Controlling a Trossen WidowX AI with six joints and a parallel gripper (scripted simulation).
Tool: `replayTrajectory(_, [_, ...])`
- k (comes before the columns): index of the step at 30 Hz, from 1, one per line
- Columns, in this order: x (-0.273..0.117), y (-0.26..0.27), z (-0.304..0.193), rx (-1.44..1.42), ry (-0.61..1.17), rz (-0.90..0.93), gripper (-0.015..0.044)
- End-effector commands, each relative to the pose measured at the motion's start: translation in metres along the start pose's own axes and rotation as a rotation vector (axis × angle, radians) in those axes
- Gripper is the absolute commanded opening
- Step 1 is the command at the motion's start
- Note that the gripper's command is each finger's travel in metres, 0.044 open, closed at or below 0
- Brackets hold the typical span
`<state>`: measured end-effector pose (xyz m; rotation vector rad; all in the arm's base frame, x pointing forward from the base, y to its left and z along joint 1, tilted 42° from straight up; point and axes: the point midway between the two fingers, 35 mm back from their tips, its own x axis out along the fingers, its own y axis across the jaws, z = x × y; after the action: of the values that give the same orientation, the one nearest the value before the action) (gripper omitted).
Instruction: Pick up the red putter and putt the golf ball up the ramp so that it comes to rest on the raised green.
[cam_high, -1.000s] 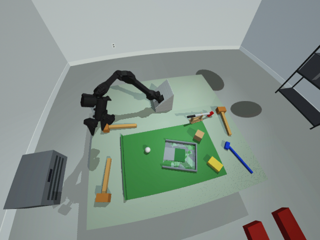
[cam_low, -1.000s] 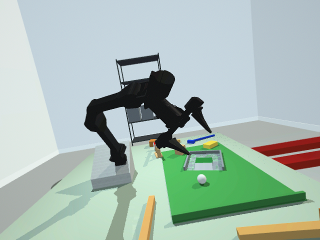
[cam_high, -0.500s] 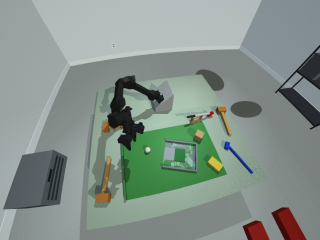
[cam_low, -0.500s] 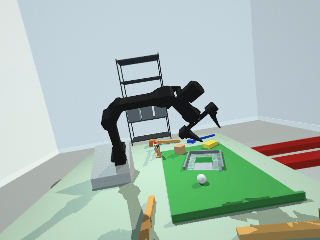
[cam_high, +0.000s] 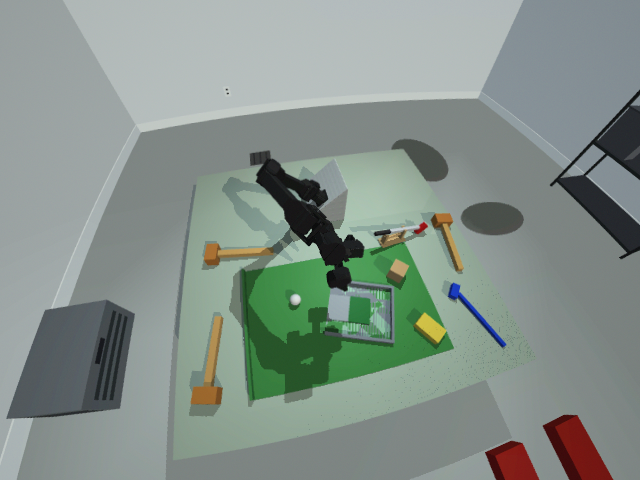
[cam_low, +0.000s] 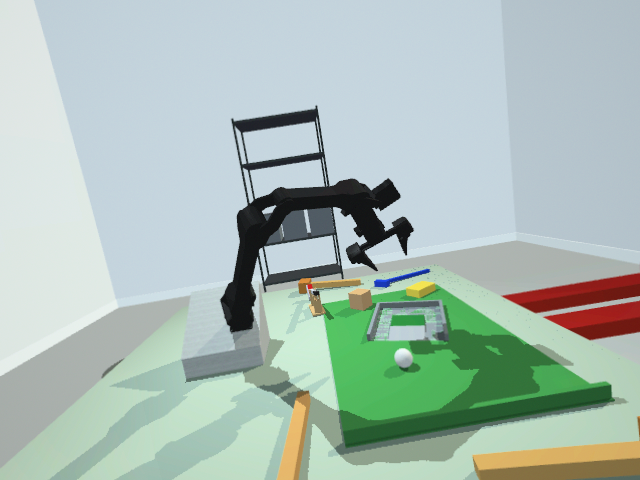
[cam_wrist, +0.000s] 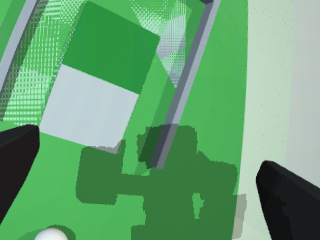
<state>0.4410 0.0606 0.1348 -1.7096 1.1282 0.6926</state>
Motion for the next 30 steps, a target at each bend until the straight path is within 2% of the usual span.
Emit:
replayTrajectory(1, [0.018,0.037,0.059,-0.038,-0.023,0.105,0.044])
replayTrajectory(11, [0.042,0.147,0.16,-0.128,0.046,0.311,0.044])
replayTrajectory(19, [0.052,0.255,0.198,-0.206,0.22,0.422,0.044])
replayTrajectory(30, [0.063,0.267,0.197,-0.209,0.232,0.425,0.044])
